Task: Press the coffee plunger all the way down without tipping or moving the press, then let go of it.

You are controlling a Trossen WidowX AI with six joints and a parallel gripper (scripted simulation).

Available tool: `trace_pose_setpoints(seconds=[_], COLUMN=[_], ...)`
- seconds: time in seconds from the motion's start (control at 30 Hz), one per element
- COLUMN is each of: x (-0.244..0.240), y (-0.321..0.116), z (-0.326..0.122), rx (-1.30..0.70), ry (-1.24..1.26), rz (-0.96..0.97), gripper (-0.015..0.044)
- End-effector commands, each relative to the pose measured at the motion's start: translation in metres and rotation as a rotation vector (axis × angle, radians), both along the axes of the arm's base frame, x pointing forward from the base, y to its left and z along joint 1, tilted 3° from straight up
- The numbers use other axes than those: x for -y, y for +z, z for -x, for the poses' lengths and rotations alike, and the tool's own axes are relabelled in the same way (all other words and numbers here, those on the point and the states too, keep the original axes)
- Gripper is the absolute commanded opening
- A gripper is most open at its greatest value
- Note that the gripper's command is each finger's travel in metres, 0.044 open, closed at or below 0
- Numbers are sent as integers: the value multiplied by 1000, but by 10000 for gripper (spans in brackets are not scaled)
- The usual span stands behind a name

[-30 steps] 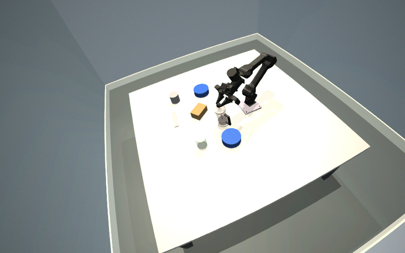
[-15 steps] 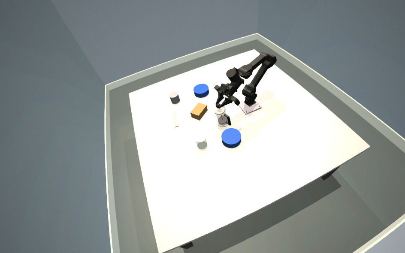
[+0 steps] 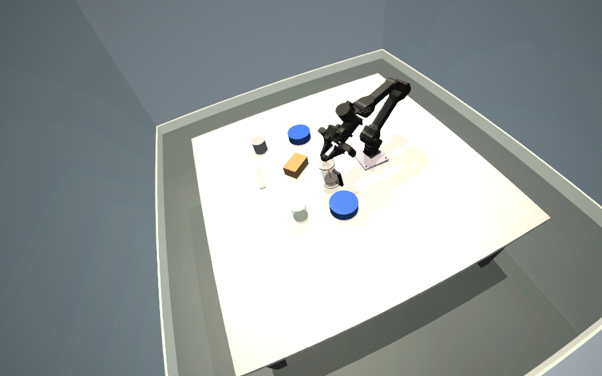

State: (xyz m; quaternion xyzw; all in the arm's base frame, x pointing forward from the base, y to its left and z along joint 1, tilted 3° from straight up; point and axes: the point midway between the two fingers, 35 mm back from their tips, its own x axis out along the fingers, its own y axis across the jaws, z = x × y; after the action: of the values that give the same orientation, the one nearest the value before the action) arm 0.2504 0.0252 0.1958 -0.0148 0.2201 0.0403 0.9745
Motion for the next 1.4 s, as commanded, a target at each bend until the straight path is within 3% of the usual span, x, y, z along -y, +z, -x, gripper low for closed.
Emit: trace_pose_setpoints(seconds=[0.0,0.4,0.8,0.97,1.23,1.37], x=[0,0,0,0,1,2], y=[-4,0,0,5,71,75], z=[0,-1,-1,1,31,35], rx=[-15,0,0,-1,-16,-18], ry=[3,0,0,0,1,1], rz=[8,0,0,1,7,8], gripper=[123,123,438,440,440,440])
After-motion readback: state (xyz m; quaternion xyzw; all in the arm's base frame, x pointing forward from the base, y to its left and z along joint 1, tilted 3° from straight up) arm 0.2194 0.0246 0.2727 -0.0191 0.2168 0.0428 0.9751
